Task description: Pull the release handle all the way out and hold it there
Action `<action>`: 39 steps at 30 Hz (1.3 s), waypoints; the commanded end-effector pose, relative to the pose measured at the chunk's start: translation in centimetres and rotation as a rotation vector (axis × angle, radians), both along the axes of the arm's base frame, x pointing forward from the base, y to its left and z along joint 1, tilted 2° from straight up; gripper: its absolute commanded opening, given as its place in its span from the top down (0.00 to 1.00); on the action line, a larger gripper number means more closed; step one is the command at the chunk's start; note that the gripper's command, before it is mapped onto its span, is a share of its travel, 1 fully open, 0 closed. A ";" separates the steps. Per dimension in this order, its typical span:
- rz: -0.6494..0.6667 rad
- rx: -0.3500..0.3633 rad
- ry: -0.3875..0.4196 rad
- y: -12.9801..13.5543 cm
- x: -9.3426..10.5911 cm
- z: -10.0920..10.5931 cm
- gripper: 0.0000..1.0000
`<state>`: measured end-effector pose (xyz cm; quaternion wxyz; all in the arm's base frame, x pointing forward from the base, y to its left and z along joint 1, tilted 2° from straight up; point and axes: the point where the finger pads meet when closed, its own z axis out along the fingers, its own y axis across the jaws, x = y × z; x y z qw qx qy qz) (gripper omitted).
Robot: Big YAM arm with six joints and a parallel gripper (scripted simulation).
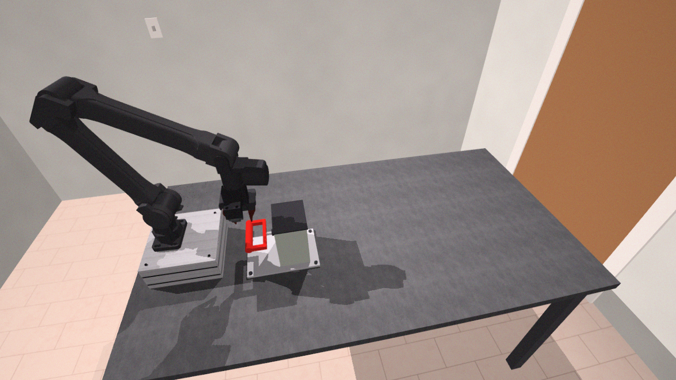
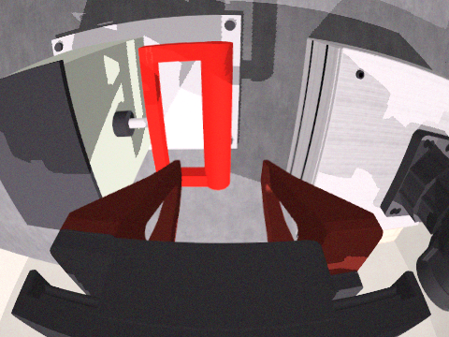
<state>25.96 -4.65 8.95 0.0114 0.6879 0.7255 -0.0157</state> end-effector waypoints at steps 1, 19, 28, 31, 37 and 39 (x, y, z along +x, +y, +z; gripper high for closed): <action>-0.020 -0.006 -0.025 -0.6 1.7 1.3 0.52; -0.020 -0.003 -0.026 -0.6 1.8 0.0 0.52; -0.020 -0.003 -0.026 -0.6 1.8 -1.1 0.52; -0.020 -0.003 -0.026 -0.6 1.8 -1.5 0.52; -0.020 -0.003 -0.026 -0.6 1.8 -2.4 0.52; -0.020 -0.003 -0.026 -0.6 1.8 -2.4 0.52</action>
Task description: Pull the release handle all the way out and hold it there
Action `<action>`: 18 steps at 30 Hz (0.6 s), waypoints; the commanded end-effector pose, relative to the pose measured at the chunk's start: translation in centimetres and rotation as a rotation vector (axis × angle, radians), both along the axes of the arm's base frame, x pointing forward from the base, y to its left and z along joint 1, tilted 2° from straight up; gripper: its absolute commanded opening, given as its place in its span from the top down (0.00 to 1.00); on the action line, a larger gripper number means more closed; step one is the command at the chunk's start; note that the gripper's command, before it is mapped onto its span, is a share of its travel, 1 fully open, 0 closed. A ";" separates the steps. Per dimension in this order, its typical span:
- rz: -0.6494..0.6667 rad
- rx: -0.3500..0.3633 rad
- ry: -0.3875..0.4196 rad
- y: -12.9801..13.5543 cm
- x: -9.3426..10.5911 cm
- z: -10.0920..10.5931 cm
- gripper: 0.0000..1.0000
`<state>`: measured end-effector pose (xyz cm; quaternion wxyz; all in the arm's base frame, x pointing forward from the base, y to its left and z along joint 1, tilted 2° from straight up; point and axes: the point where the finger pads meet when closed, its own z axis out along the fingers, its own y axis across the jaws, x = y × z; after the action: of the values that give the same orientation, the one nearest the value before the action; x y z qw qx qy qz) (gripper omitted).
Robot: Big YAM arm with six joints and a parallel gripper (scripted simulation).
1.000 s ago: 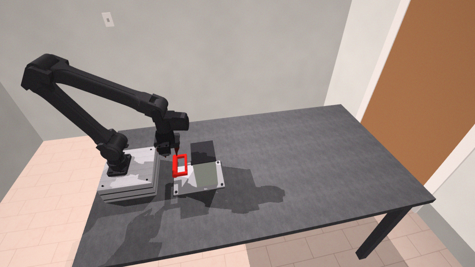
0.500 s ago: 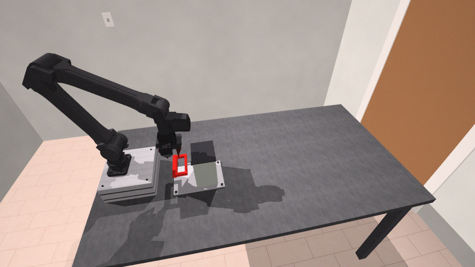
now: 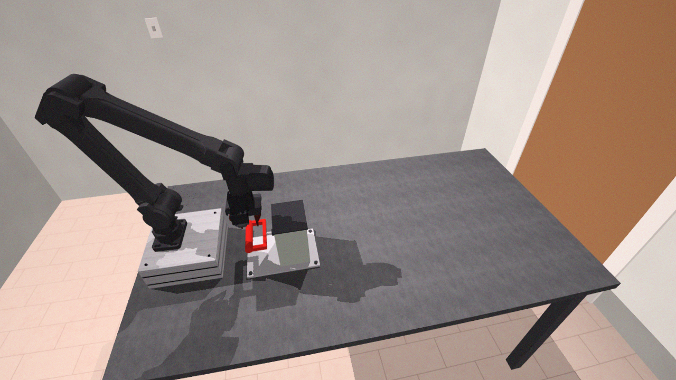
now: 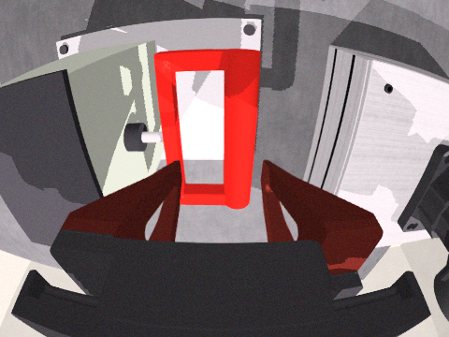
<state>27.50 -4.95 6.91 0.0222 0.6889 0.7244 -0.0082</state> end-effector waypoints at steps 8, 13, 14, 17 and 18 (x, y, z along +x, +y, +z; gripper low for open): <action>-0.017 0.001 0.000 -0.3 0.3 -1.2 0.52; -0.017 0.001 0.000 -0.3 0.3 -1.5 0.52; -0.017 0.001 0.000 -0.3 0.4 -1.5 0.52; -0.017 0.001 0.000 -0.3 0.4 -1.6 0.52; -0.017 0.001 0.000 -0.3 0.4 -1.6 0.52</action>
<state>27.61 -4.98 5.64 0.0227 0.6891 0.7243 -0.0079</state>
